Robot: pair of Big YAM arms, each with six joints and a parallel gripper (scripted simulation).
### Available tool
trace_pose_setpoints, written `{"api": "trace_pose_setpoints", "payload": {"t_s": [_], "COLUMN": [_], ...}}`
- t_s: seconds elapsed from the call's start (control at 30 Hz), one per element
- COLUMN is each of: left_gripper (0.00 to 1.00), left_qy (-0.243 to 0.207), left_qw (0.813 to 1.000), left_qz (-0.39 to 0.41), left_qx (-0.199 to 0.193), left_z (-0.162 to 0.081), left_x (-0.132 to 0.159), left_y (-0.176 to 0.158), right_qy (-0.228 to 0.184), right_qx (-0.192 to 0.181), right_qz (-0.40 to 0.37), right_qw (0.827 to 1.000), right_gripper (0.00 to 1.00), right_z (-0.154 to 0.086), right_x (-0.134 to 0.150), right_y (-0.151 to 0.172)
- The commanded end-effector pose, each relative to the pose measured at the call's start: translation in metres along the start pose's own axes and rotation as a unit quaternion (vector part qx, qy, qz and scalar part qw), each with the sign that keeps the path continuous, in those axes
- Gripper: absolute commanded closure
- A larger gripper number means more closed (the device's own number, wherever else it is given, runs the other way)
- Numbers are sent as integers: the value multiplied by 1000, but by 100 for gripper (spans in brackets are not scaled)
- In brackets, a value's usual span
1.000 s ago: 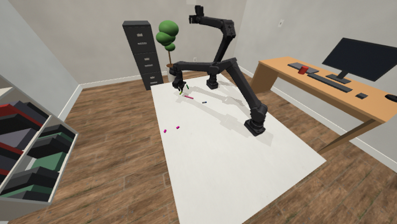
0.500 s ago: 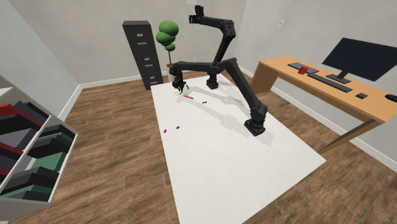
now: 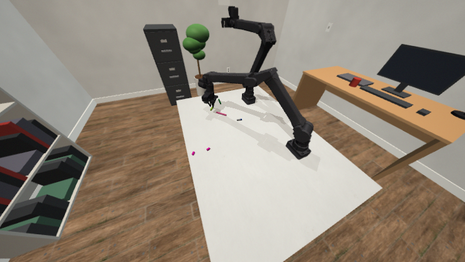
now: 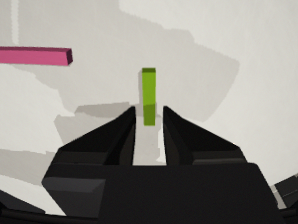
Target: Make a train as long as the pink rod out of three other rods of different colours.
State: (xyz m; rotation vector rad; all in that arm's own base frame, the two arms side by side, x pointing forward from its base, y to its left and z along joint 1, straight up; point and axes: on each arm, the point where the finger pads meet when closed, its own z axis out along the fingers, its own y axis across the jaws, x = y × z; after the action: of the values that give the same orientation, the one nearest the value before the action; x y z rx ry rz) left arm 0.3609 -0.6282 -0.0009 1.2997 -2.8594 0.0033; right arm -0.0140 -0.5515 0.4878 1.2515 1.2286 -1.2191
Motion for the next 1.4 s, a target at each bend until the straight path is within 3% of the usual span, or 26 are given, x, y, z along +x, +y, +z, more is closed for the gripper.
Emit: {"api": "trace_pose_setpoints", "payload": {"t_s": [0.0,1.1,1.37], "left_gripper": [77,77,77], "left_qy": [4,4,1], "left_qw": [1000,1000,1000], "left_qz": [-10,-10,-10], "left_qx": [15,14,6], "left_z": [-10,-10,9], "left_x": [1,1,-1], "left_y": [-15,-14,-8], "right_qy": [-18,-18,-18], "right_qx": [2,2,2], "right_qz": [5,5,5], "right_qw": [1000,1000,1000], "right_gripper": [0,0,0], "right_z": [-7,-7,-7], "right_x": [-12,-12,-12], "right_y": [-4,-4,-4]}}
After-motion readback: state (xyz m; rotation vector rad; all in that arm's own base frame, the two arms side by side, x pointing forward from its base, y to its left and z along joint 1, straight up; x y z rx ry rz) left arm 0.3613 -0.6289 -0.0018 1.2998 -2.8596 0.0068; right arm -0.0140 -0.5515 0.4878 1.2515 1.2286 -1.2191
